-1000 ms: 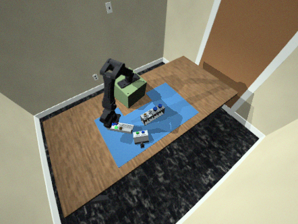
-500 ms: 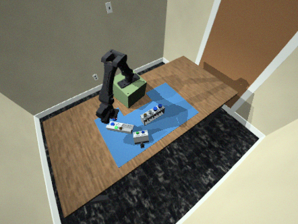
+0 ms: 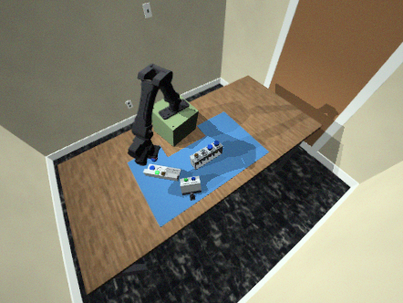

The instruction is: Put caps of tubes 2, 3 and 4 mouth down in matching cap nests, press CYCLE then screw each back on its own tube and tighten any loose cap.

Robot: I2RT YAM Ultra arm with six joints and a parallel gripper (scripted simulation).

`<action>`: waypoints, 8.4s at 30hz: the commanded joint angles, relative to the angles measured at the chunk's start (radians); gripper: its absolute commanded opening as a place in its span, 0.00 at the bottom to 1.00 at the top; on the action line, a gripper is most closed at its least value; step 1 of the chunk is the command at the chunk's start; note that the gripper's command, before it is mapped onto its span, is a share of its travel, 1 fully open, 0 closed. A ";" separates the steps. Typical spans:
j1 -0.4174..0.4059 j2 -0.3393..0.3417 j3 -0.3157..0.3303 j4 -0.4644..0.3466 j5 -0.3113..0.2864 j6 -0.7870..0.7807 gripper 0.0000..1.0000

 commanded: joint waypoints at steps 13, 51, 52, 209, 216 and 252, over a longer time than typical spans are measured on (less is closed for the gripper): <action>0.228 -0.169 -0.176 0.065 0.023 -0.598 0.00; 0.975 -0.264 -0.181 0.061 0.151 -0.503 0.00; 0.975 -0.264 -0.181 0.061 0.151 -0.503 0.00; 1.000 -0.191 -0.212 0.165 0.156 -0.479 0.00; 1.000 -0.191 -0.212 0.166 0.156 -0.479 0.00; 0.999 -0.167 -0.207 0.185 0.156 -0.480 0.00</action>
